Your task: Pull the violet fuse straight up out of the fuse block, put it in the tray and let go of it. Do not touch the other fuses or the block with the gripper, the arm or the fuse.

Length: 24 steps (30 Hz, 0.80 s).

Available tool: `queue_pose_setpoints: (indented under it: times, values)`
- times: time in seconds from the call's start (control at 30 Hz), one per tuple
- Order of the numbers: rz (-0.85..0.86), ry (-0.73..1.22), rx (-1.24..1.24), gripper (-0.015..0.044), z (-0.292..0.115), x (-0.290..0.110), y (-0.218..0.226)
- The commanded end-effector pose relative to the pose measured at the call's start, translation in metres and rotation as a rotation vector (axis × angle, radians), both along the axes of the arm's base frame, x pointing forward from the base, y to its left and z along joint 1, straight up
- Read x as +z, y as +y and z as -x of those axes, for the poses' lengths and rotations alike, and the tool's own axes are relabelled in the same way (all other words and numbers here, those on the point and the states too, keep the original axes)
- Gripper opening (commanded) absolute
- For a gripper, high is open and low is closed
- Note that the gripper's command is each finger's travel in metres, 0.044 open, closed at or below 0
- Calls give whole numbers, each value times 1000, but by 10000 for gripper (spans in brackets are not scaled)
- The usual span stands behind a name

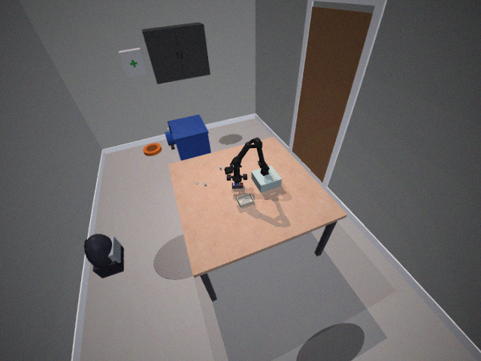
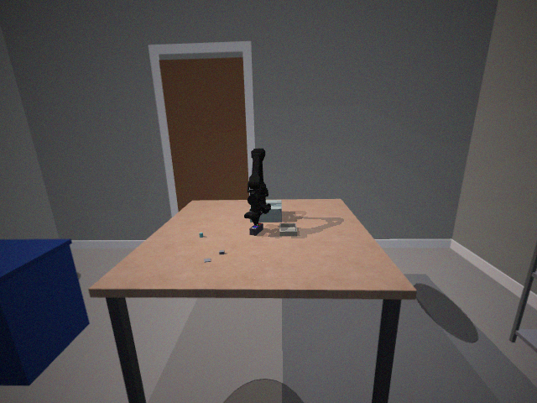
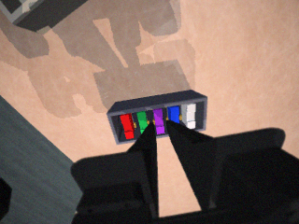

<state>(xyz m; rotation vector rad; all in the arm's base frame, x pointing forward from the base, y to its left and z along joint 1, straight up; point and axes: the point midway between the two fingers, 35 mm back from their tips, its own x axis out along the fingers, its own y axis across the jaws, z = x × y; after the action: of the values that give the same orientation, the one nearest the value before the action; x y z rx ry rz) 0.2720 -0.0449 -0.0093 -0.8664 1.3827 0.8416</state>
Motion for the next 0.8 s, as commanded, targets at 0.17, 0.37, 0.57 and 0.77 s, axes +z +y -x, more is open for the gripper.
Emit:
queue_pose_setpoints:
  times: [0.17, 0.37, 0.57, 0.77]
  values:
    - [-3, -2, 5, 64, 0, -1, 1]
    - [-4, -2, 5, 64, -1, -5, 1]
    - [-4, -2, 5, 64, -1, -10, 1]
    - [0, 1, 1, 51, 0, -10, 0]
